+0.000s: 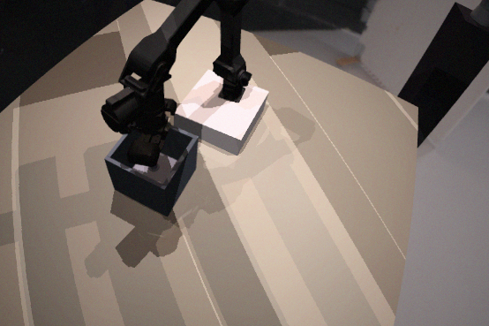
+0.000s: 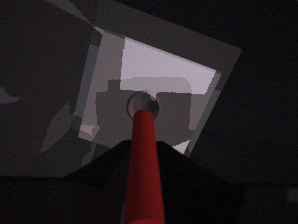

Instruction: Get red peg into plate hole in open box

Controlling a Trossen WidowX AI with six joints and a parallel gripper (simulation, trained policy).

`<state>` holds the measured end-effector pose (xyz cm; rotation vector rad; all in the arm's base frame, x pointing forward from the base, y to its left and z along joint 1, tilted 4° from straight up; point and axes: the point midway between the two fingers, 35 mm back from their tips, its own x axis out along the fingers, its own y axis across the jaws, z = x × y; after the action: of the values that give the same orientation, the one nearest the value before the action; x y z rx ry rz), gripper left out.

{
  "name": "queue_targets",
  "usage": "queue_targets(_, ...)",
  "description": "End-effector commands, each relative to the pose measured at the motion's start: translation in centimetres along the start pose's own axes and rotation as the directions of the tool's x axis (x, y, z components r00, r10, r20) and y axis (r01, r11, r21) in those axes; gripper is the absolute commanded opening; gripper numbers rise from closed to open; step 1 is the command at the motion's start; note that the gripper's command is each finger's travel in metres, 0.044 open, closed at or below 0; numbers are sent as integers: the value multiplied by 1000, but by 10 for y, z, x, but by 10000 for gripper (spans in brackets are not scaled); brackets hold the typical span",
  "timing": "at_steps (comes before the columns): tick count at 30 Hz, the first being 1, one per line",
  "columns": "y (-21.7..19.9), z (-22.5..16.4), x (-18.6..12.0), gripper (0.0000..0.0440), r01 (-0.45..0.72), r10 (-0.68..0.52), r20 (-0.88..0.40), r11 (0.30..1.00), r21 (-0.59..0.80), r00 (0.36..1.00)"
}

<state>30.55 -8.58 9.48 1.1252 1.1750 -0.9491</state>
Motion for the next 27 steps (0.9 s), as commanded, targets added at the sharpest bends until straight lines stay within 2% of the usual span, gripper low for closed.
queue_targets(1, 0, 0, 10, 0, 6, -6, -14, 1000, -13, 1000)
queue_targets(7, 1, 2, 25, 2, 16, -17, -16, 999, -39, 1000)
queue_targets(9, -1, 2, 29, 44, 30, -31, -18, 999, -45, 999)
queue_targets(12, -1, 3, 34, 50, 41, -42, -16, 997, -61, 999)
queue_targets(16, 2, 5, 36, 112, 49, -50, -17, 996, -76, 999)
queue_targets(22, 2, 9, 29, 120, 51, -54, -45, 996, -73, 997)
queue_targets(27, 7, 11, 18, 155, 21, -26, -88, 998, -52, 996)
